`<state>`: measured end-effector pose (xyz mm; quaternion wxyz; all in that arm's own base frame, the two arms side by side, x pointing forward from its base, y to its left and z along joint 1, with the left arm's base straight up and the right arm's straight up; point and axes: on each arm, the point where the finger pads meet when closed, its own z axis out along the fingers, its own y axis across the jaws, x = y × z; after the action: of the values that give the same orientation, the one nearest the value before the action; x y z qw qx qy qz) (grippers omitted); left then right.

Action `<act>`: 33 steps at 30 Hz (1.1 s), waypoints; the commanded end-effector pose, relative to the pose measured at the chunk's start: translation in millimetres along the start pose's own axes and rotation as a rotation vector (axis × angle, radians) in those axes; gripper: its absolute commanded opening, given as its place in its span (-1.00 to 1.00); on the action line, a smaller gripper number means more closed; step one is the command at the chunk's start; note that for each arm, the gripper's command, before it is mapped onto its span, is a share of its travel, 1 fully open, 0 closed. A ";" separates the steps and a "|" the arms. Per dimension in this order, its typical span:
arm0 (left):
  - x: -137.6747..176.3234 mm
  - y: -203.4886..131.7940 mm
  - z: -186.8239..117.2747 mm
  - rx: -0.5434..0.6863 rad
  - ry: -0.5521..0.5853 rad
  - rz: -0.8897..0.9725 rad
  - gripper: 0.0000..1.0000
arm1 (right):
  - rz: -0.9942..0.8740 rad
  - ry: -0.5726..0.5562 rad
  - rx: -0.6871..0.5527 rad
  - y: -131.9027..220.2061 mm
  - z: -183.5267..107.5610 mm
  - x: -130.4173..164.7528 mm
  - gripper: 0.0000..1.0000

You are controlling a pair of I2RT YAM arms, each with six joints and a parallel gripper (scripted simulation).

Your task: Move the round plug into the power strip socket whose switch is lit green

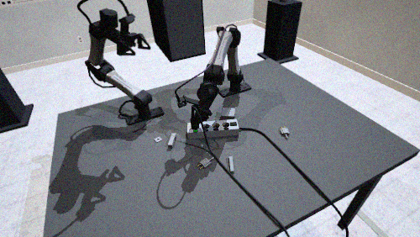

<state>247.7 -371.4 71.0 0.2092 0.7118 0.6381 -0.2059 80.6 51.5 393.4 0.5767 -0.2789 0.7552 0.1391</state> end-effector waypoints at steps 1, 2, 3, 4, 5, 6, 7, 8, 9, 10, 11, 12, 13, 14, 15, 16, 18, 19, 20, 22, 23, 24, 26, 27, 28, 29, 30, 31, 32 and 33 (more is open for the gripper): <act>-6.8 0.0 -7.4 -0.032 -0.016 0.020 -0.34 | 0.003 0.000 0.001 -0.7 2.0 -3.4 1.00; -6.8 0.0 -7.4 -0.032 -0.016 0.020 -0.34 | 0.003 0.000 0.001 -0.7 2.0 -3.4 1.00; -6.6 0.0 -7.3 -0.032 -0.016 0.020 -0.11 | 0.003 0.000 0.001 -0.7 2.0 -3.4 1.00; -6.5 0.0 -7.1 -0.031 -0.016 0.019 0.11 | 0.003 0.000 0.001 -0.7 2.0 -3.4 1.00; -6.7 -1.1 -10.0 -0.030 -0.015 0.021 0.26 | 0.003 0.000 0.001 -0.7 2.0 -3.4 1.00; -6.8 -2.2 -13.7 -0.029 -0.014 0.023 0.26 | 0.003 0.000 0.001 -0.7 2.0 -3.4 1.00; -10.1 -1.6 -20.7 -0.033 -0.019 0.030 0.26 | 0.003 0.000 0.001 -0.7 2.0 -3.4 1.00; -10.1 -1.6 -20.7 -0.033 -0.019 0.030 0.26 | 0.003 0.000 0.001 -0.7 2.0 -3.4 1.00; -10.1 -1.6 -20.7 -0.033 -0.019 0.030 0.26 | 0.003 0.000 0.001 -0.7 2.0 -3.4 1.00; -13.1 -0.4 -31.3 -0.040 -0.025 0.032 0.26 | 0.003 0.000 0.001 -0.7 2.0 -3.4 1.00; -15.9 1.9 -36.3 -0.048 -0.032 0.034 0.26 | 0.003 0.000 0.001 -0.7 2.0 -3.4 1.00; -20.4 4.6 -41.5 -0.053 -0.044 0.040 0.30 | 0.003 0.000 0.001 -0.7 2.0 -3.4 1.00; -22.9 6.4 -48.1 -0.056 -0.053 0.043 0.30 | 0.003 0.000 0.001 -0.7 2.0 -3.4 1.00; -23.7 7.3 -55.4 -0.059 -0.056 0.046 0.30 | 0.003 0.000 0.001 -0.7 2.0 -3.4 1.00; -23.8 7.4 -62.7 -0.060 -0.057 0.046 0.30 | 0.003 0.000 0.001 -0.7 2.0 -3.4 1.00; -23.6 7.3 -70.2 -0.061 -0.057 0.047 0.30 | 0.003 0.000 0.001 -0.7 2.0 -3.4 1.00; -22.1 5.9 -83.5 -0.057 -0.053 0.045 0.30 | 0.003 0.000 0.001 -0.7 2.0 -3.4 1.00; -21.4 5.0 -89.3 -0.055 -0.051 0.039 0.30 | 0.003 0.000 0.001 -0.7 2.0 -3.4 1.00; -21.5 4.8 -94.2 -0.058 -0.051 0.022 0.30 | 0.003 0.000 0.001 -0.7 2.0 -3.4 1.00; -23.6 8.2 -101.3 -0.084 -0.055 -0.023 0.30 | 0.003 0.000 0.001 -0.7 2.0 -3.4 1.00; -25.9 11.3 -104.4 -0.106 -0.061 -0.052 0.30 | 0.003 0.000 0.001 -0.7 2.0 -3.4 1.00; -28.4 12.6 -107.5 -0.125 -0.064 -0.088 0.30 | 0.003 0.000 0.001 -0.7 2.0 -3.4 1.00; -28.4 12.6 -107.5 -0.125 -0.064 -0.088 0.30 | 0.003 0.000 0.001 -0.7 2.0 -3.4 1.00; -29.3 11.7 -109.1 -0.139 -0.066 -0.133 0.30 | 0.003 0.000 0.001 -0.7 2.0 -3.4 1.00; -30.4 10.5 -110.9 -0.154 -0.068 -0.182 0.30 | 0.003 0.000 0.001 -0.7 2.0 -3.4 1.00; -34.2 10.5 -114.8 -0.176 -0.076 -0.229 0.30 | 0.003 0.000 0.001 -0.7 2.0 -3.4 1.00; -37.5 10.9 -119.4 -0.200 -0.085 -0.281 0.30 | 0.003 0.000 0.001 -0.7 2.0 -3.4 1.00; -43.3 12.3 -125.8 -0.228 -0.099 -0.330 0.30 | -0.001 -0.008 -0.007 0.3 2.8 -7.1 1.00; -49.9 13.0 -133.3 -0.257 -0.115 -0.377 0.30 | -0.006 -0.019 -0.017 1.6 3.5 -12.3 1.00; -54.0 12.1 -138.7 -0.280 -0.126 -0.421 0.30 | -0.009 -0.031 -0.021 2.1 3.2 -16.3 1.00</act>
<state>257.1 -337.3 173.5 0.2593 0.6034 0.7262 -0.2034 80.6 51.5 393.4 0.5768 -0.2789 0.7551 0.1391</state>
